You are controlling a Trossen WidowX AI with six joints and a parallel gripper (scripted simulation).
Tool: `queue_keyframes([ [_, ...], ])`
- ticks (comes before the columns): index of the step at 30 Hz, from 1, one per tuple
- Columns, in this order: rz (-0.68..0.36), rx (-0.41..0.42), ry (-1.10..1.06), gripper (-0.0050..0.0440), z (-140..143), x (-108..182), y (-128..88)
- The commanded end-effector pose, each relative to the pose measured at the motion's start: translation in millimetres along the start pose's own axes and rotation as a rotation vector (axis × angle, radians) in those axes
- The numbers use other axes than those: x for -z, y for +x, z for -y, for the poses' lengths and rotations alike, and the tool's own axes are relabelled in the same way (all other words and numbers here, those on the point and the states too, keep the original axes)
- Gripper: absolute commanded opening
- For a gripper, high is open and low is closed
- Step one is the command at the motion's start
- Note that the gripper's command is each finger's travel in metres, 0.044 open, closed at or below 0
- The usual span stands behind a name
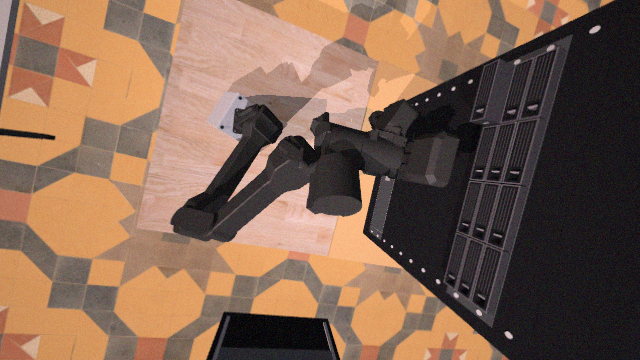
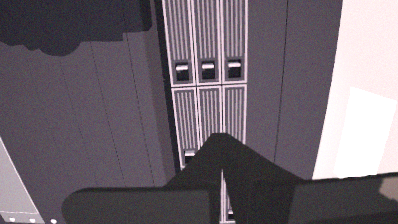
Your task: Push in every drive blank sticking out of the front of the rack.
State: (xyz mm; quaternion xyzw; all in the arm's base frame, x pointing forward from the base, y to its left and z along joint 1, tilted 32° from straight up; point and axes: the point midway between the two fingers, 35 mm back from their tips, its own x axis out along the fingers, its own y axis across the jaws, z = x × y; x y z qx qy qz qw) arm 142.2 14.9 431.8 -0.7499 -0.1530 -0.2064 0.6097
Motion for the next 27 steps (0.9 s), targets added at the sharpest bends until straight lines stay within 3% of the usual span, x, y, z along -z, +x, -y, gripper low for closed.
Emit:
queue_keyframes([
  [1, 0.001, -0.004, -0.007, -0.005, -1.2, -1.9, -0.1],
  [14, 0.001, -0.004, -0.007, -0.005, 0.1, -10.0, 1.7],
  [27, 0.001, -0.004, -0.007, -0.005, 4.7, -37.9, 7.9],
])
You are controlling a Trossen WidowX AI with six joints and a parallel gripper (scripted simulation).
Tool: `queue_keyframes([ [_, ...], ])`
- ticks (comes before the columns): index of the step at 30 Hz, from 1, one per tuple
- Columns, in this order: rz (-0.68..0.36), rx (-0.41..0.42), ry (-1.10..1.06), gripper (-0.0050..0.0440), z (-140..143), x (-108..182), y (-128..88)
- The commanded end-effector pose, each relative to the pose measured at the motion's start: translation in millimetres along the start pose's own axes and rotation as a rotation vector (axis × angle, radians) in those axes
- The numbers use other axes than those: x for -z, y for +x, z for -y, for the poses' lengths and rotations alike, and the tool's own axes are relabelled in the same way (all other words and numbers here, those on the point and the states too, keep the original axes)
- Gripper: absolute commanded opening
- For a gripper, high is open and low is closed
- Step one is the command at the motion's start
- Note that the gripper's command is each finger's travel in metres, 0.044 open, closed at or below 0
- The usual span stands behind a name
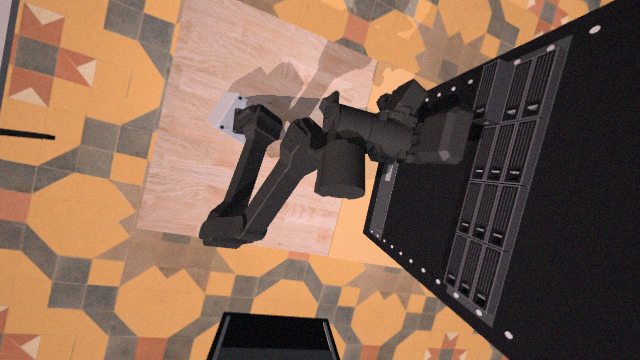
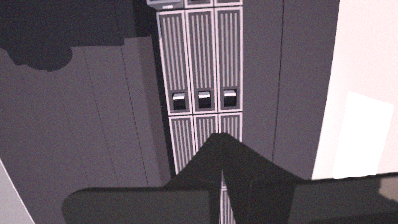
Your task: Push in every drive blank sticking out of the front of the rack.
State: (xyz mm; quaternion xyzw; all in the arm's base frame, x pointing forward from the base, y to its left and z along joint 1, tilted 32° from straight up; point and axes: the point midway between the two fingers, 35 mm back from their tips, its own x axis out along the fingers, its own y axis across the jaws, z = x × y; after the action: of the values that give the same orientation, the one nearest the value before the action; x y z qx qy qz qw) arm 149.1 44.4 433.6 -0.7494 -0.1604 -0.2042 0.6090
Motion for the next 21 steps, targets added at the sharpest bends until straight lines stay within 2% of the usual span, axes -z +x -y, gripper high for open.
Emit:
queue_keyframes([
  [1, -0.011, -0.013, -0.01, -0.005, 0.7, -11.8, 2.6],
  [21, -0.011, -0.013, -0.01, -0.005, 11.5, -79.5, 18.6],
])
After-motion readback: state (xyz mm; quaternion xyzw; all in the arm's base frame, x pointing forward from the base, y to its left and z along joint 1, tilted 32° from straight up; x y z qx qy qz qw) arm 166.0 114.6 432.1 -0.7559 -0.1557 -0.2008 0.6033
